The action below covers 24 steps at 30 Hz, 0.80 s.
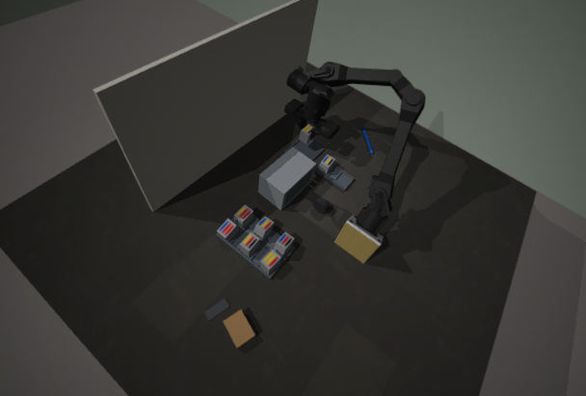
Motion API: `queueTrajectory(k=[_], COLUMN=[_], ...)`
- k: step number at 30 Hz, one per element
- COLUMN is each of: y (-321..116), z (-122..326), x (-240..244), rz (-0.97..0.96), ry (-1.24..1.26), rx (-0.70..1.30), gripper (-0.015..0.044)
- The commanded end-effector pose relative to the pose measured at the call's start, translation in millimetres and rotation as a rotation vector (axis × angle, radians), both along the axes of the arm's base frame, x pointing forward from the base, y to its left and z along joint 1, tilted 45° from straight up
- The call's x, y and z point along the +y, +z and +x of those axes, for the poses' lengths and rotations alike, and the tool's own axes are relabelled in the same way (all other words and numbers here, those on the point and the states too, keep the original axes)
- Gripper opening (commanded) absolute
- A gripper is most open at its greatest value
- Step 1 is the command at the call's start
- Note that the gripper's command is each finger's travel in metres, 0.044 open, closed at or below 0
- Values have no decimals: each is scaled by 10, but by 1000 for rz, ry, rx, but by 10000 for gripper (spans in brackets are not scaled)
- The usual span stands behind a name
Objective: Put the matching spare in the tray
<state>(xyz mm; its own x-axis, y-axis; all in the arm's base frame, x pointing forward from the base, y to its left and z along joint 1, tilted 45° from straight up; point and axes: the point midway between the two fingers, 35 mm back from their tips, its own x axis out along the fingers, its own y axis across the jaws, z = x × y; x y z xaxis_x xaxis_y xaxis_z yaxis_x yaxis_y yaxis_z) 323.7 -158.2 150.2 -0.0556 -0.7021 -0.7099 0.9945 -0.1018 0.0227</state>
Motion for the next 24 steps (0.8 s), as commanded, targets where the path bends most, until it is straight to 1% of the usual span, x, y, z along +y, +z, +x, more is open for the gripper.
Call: queueTrajectory(k=[1,24], y=[-42,-183], z=[-10,-32], x=[-26,-172], rz=[2,0], ry=[3,3], rx=[6,6], gripper=[0,0])
